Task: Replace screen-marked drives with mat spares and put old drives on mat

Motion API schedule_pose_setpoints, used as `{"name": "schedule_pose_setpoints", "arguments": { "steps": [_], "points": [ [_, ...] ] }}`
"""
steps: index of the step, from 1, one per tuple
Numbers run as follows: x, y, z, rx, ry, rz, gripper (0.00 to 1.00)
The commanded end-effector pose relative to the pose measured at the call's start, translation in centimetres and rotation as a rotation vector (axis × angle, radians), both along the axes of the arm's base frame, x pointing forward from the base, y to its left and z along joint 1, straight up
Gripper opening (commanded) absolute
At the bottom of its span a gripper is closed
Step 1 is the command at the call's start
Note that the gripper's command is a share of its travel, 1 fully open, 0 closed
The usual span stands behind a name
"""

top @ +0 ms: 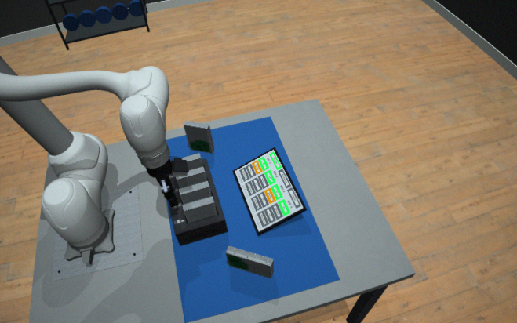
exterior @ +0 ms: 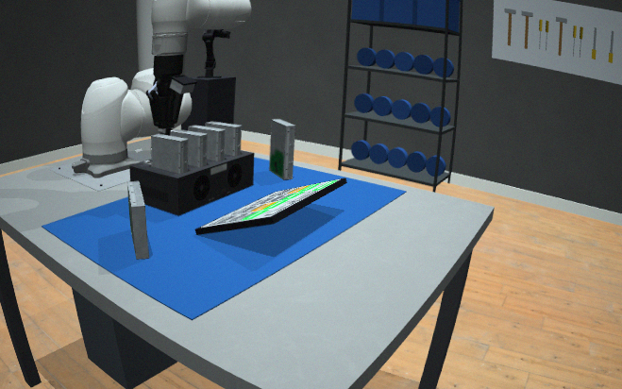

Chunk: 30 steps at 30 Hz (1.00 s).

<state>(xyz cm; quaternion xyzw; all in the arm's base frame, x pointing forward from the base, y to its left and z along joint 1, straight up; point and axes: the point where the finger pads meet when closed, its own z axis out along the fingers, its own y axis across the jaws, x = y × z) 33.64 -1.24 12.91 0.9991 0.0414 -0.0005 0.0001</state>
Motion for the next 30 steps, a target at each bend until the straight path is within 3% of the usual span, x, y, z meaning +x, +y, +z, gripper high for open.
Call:
{"name": "schedule_pose_setpoints", "arguments": {
  "steps": [1,30],
  "points": [
    [0.03,0.0,0.02,0.0,-0.001,0.0,0.1],
    [0.03,0.0,-0.24,0.0,-0.001,0.0,0.1]
  ]
}}
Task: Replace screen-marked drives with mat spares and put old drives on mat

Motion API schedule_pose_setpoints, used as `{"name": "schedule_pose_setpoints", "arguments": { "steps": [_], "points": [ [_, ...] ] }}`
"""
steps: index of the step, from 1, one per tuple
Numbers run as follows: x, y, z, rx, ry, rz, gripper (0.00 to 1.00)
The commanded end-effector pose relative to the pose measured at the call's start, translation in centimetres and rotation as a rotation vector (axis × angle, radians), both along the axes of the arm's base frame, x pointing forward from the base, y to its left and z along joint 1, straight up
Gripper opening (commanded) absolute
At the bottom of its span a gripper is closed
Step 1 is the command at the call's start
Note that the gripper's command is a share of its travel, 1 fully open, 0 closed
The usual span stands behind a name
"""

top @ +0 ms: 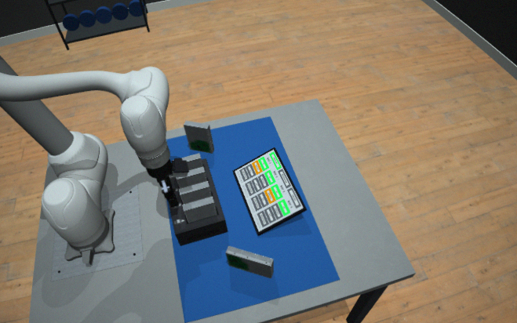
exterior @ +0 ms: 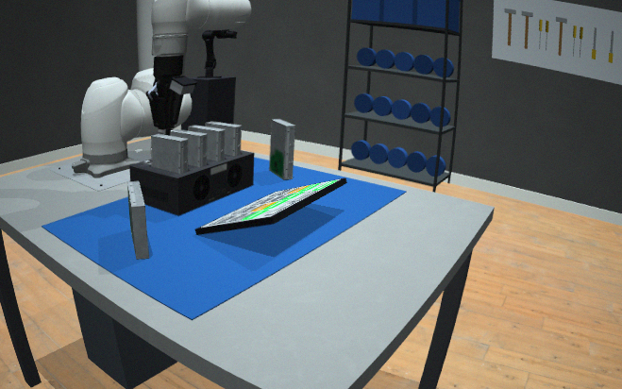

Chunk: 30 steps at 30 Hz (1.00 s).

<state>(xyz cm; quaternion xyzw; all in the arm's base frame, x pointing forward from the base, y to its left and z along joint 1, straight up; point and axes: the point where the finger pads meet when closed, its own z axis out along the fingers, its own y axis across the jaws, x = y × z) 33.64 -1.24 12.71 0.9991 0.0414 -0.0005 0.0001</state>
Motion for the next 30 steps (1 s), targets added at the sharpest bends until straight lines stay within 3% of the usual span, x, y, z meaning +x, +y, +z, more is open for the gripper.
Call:
{"name": "schedule_pose_setpoints", "arguments": {
  "steps": [1,30],
  "points": [
    [0.03,0.0,-0.08,0.0,-0.001,0.0,0.1],
    [0.03,0.0,-0.65,0.0,-0.001,0.0,0.1]
  ]
}}
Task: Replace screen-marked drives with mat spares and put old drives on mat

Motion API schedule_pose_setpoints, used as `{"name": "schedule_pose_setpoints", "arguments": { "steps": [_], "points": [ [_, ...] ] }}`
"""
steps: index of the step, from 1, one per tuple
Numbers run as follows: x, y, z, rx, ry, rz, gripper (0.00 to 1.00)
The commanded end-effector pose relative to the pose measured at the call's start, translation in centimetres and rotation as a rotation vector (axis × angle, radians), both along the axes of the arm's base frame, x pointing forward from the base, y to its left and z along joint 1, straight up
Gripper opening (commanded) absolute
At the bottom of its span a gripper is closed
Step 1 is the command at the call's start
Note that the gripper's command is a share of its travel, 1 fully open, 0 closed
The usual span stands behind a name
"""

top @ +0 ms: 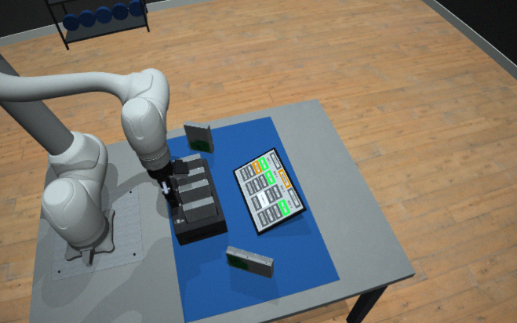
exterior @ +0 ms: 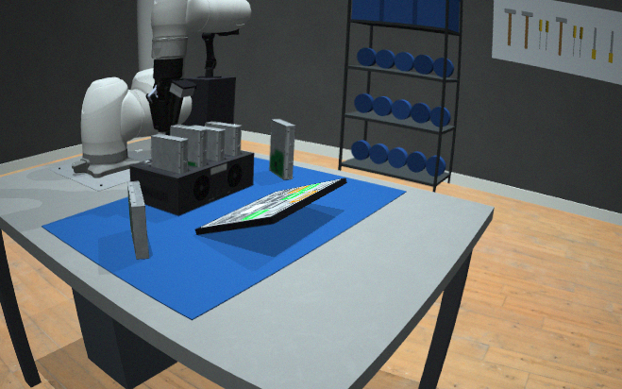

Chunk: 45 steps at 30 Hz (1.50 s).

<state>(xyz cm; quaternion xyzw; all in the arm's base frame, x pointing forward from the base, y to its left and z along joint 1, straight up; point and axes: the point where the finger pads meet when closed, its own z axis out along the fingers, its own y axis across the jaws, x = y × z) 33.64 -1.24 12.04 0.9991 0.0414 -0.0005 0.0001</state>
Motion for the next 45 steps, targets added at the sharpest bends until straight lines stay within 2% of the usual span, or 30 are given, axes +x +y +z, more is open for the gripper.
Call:
{"name": "schedule_pose_setpoints", "arguments": {
  "steps": [1,34,45],
  "points": [
    [0.0,0.0,0.0,0.0,-0.001,0.0,0.1],
    [0.0,0.0,0.6,0.0,-0.001,0.0,0.1],
    [0.0,0.0,2.0,0.0,-0.001,0.0,0.1]
  ]
}}
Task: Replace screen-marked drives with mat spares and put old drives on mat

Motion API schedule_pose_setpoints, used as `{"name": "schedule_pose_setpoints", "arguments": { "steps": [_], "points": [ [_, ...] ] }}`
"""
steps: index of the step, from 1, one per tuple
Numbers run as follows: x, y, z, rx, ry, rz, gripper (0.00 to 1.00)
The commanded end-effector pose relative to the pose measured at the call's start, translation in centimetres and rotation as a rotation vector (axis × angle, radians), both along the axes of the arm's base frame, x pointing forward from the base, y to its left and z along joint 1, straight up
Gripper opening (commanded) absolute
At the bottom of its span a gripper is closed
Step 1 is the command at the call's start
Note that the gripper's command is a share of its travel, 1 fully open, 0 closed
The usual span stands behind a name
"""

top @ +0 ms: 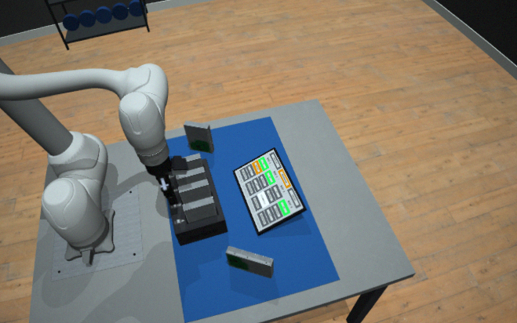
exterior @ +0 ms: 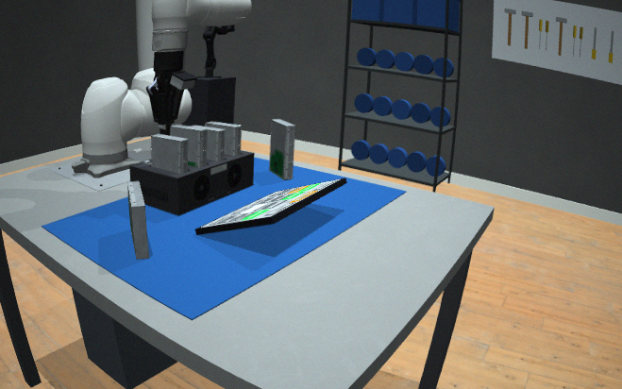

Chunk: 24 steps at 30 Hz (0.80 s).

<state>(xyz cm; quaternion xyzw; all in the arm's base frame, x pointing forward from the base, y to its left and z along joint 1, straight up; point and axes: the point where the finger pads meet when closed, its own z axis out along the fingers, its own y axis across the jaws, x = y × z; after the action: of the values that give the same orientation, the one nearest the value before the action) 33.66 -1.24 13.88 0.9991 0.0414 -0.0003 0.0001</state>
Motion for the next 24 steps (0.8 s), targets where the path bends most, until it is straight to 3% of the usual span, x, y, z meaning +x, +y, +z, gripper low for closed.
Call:
{"name": "schedule_pose_setpoints", "arguments": {
  "steps": [1,15,24],
  "points": [
    [0.0,0.0,0.4,0.0,0.0,0.0,0.1],
    [0.0,0.0,6.1,0.0,0.0,0.0,0.1],
    [0.0,0.0,8.3,0.0,0.0,0.0,0.1]
  ]
}}
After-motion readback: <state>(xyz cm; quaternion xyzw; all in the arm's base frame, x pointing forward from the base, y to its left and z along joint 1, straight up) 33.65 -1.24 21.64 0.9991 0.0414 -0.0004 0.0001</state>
